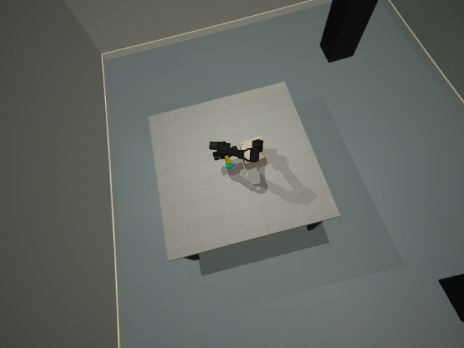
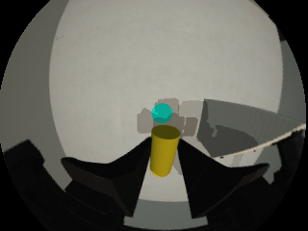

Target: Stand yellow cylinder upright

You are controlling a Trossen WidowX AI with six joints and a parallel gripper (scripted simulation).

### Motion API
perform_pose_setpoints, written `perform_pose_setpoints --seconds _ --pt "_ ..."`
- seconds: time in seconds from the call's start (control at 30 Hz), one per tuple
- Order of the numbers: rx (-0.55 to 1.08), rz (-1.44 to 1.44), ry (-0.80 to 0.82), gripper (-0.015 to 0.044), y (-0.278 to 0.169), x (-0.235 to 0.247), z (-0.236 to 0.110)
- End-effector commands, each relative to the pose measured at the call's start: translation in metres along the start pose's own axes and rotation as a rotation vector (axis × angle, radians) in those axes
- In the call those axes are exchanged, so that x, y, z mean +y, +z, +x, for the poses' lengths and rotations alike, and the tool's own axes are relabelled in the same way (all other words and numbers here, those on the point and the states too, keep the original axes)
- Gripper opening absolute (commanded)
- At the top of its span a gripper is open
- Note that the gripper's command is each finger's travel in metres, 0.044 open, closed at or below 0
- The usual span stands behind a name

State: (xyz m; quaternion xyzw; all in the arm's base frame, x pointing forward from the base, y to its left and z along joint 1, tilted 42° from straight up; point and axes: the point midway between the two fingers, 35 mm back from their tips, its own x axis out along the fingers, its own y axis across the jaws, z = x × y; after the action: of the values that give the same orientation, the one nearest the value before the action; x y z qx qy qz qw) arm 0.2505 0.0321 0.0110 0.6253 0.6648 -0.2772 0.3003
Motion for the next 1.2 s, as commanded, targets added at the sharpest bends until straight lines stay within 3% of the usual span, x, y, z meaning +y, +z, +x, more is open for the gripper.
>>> perform_pose_setpoints --seconds 0.0,1.17 --pt "0.006 0.051 -0.002 0.0105 -0.003 -0.002 0.000" --pt "-0.195 0.107 -0.150 0.0105 -0.003 -0.012 0.014"
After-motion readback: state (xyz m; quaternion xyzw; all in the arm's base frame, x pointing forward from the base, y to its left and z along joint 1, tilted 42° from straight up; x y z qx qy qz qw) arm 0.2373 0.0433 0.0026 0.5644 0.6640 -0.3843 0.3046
